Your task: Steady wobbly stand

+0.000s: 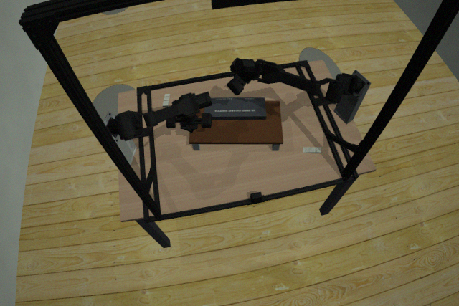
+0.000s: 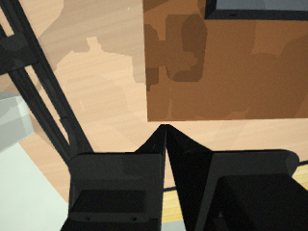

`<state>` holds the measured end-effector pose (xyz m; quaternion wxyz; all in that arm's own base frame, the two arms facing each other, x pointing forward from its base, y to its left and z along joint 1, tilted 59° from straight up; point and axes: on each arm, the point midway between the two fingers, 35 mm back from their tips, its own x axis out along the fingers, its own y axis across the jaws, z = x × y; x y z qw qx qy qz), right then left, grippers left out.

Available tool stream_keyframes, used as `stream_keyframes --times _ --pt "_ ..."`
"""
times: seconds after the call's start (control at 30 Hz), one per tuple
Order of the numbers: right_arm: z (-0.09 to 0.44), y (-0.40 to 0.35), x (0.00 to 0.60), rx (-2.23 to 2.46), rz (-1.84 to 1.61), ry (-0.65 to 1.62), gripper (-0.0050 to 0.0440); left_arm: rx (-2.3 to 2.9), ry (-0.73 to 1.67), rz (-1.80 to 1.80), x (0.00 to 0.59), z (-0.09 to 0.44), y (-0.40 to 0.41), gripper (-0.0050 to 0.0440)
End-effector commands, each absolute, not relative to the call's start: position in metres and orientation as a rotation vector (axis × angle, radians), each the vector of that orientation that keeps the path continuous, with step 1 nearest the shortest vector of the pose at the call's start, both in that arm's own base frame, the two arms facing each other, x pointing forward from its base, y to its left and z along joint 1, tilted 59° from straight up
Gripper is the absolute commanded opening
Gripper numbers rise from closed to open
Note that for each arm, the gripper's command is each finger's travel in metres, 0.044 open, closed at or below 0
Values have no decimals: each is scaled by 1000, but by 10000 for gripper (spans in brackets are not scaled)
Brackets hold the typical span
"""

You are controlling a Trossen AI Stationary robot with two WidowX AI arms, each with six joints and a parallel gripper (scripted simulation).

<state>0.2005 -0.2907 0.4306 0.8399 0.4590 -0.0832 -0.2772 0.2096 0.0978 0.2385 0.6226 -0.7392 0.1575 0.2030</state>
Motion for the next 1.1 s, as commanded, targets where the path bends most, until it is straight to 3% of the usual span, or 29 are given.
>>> stream_keyframes --times 0.0,0.23,0.57,0.8,1.07 --pt "495 -296 193 707 -596 -289 0 -1698 362 466 210 239 98 0" --pt "497 -289 191 681 -593 -307 0 -1698 362 466 210 239 98 0" --pt "625 -260 158 110 -650 -587 0 -1698 362 466 210 239 98 0" --pt "624 -253 155 111 -646 -592 0 -1698 362 466 210 239 98 0" --pt "710 -200 118 -297 -708 -833 0 -1698 362 466 210 239 98 0"
